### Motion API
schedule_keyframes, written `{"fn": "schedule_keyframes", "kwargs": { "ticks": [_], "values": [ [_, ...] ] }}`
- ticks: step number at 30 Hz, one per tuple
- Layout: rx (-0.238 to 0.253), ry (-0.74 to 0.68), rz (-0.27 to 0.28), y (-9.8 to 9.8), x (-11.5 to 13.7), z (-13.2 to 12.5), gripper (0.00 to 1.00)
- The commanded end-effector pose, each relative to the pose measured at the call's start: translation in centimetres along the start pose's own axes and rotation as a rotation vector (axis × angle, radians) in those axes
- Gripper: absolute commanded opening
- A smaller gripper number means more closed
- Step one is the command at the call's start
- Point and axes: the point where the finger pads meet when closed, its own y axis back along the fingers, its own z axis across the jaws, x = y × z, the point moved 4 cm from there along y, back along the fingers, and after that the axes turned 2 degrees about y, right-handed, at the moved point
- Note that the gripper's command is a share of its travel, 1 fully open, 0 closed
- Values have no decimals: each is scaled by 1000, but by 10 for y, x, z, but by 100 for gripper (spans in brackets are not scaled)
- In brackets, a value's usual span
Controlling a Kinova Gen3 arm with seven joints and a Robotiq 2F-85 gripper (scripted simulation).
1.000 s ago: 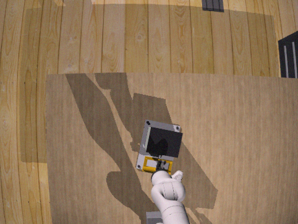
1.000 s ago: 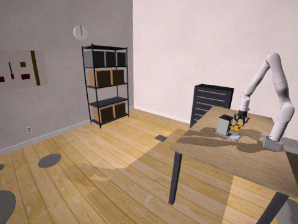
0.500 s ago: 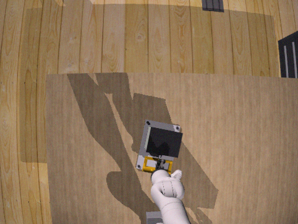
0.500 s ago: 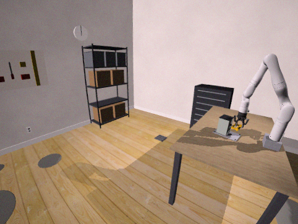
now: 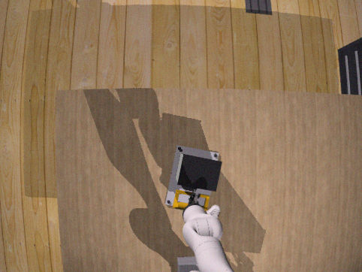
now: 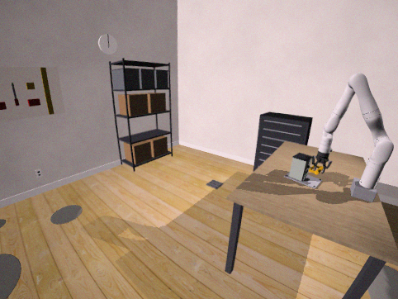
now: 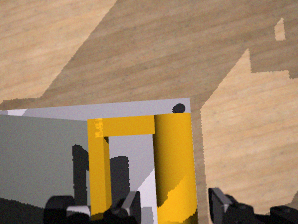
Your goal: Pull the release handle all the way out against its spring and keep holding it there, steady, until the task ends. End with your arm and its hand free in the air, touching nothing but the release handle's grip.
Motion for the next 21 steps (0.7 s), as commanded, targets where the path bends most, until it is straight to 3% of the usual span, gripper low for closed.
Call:
{"fn": "schedule_keyframes", "kwargs": {
  "ticks": [1, 21],
  "values": [
    [0, -3, 1, -5, 0, 1, 53],
    [-1, -3, 1, -7, 0, 1, 53]
  ]
}}
